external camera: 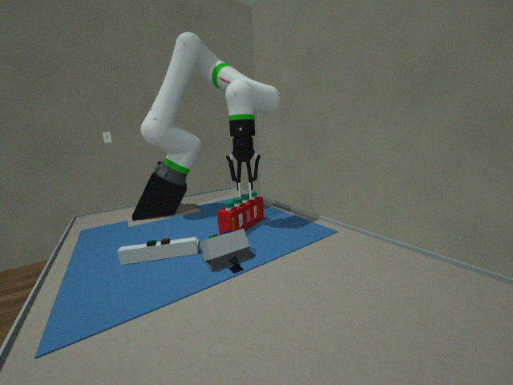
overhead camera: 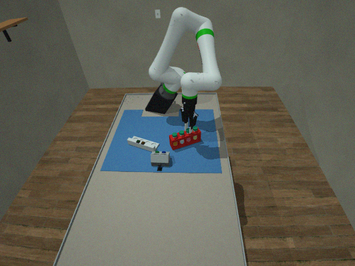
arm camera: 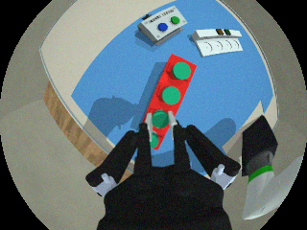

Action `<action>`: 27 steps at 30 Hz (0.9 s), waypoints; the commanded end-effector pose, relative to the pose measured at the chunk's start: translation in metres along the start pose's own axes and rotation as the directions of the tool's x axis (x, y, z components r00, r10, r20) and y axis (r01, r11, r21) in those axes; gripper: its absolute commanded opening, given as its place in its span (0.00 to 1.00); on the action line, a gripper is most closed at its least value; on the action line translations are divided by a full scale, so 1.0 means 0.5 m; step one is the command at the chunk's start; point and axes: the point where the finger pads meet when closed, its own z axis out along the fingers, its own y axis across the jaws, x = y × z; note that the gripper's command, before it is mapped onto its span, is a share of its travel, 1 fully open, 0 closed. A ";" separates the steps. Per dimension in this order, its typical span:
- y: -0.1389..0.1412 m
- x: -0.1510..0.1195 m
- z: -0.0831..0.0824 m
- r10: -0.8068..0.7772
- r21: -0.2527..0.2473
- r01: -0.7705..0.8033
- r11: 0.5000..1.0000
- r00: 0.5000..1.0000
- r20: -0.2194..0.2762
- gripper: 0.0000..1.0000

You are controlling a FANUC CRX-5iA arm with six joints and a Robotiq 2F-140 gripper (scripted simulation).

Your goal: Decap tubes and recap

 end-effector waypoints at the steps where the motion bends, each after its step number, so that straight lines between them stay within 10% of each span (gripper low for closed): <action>1: 0.001 0.001 0.000 -0.028 0.014 0.028 1.000 0.999 0.023 0.00; 2: 0.001 0.001 0.000 -0.028 0.014 0.028 1.000 0.999 0.023 0.00; 3: 0.001 0.001 0.000 -0.028 0.014 0.028 1.000 0.999 0.023 0.35; 17: 0.001 0.001 0.000 0.138 0.010 -0.138 0.990 0.990 0.025 0.35; 27: 0.001 0.001 0.000 0.592 -0.003 -0.592 0.806 0.805 0.027 0.35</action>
